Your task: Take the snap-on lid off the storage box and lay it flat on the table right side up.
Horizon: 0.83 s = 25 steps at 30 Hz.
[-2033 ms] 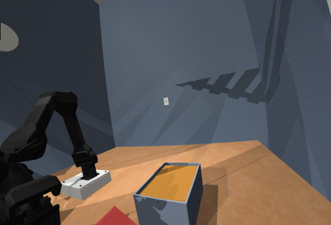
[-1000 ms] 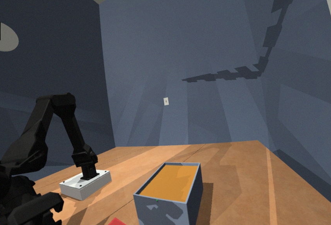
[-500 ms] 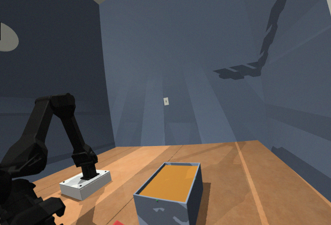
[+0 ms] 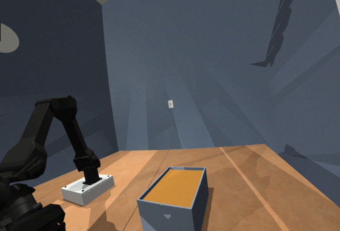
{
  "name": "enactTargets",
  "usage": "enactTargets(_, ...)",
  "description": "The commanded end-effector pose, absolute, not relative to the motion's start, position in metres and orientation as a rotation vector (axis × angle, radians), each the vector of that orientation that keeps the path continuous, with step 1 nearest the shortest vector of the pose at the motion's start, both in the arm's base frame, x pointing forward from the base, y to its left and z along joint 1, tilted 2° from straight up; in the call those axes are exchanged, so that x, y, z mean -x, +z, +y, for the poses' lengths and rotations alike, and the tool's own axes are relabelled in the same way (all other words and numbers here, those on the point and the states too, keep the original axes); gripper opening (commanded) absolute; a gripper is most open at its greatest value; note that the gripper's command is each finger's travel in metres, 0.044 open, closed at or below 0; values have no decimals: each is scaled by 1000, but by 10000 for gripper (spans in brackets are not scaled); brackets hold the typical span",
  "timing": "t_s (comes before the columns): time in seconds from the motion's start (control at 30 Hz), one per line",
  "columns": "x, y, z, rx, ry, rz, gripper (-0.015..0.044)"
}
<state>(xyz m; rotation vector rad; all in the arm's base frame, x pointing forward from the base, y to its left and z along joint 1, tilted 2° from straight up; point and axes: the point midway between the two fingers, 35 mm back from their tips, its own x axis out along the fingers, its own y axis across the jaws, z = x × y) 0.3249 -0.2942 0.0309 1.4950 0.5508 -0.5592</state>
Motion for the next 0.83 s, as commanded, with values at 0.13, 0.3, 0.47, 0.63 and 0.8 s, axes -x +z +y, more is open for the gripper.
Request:
enactTargets(0.13,-307,32,-293,-1492,-557,551,440)
enactTargets(0.3,-297,31,-293,-1491,-558,552,440)
enactTargets(0.47,-287,31,-293,-1491,-558,552,440)
enactTargets(0.63,-277,31,-293,-1491,-559,553,440)
enactTargets(0.8,-267,31,-293,-1491,-560,554,440)
